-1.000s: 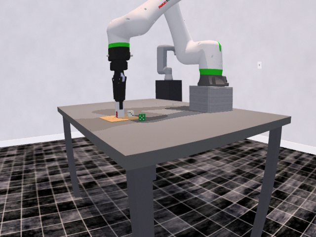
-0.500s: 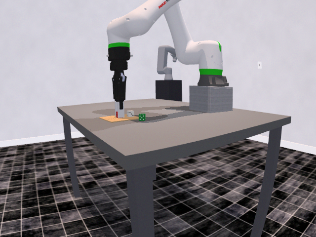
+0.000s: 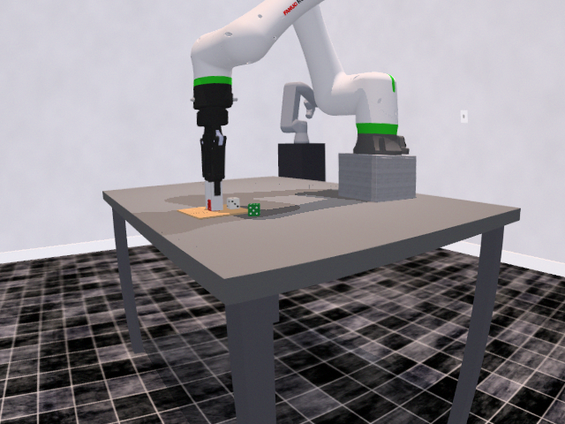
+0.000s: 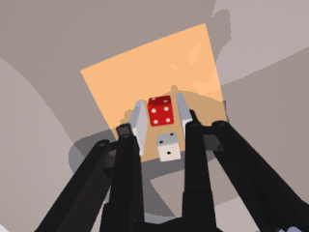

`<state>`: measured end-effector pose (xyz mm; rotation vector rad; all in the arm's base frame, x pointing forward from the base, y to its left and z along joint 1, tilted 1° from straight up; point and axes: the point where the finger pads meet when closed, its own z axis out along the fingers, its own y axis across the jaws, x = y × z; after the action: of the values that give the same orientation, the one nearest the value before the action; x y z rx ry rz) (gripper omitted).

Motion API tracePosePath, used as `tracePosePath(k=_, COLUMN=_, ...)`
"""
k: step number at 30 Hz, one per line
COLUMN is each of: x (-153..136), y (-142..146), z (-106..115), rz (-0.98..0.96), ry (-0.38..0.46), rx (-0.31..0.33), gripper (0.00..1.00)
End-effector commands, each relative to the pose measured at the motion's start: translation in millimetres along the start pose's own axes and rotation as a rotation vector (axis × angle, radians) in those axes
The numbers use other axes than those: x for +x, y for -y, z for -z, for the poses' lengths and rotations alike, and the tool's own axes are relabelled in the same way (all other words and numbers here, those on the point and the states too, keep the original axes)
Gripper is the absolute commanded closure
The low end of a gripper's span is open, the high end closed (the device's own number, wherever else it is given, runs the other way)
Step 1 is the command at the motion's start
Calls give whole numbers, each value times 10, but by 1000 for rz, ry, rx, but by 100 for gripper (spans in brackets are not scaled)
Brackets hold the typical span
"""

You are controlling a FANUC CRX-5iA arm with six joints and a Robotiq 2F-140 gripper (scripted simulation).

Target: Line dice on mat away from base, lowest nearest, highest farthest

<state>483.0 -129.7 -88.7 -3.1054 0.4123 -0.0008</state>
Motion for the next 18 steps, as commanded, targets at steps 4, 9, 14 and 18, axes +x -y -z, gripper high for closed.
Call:
tracePosePath(k=4, x=2, y=0, z=8, rz=0, ry=0, rx=0, gripper=75)
tracePosePath(k=9, x=2, y=0, z=101, rz=0, ry=0, rx=0, gripper=75)
tracePosePath(k=14, x=2, y=0, z=319, rz=0, ry=0, rx=0, gripper=75)
tracePosePath(k=18, x=2, y=0, z=544, rz=0, ry=0, rx=0, gripper=75)
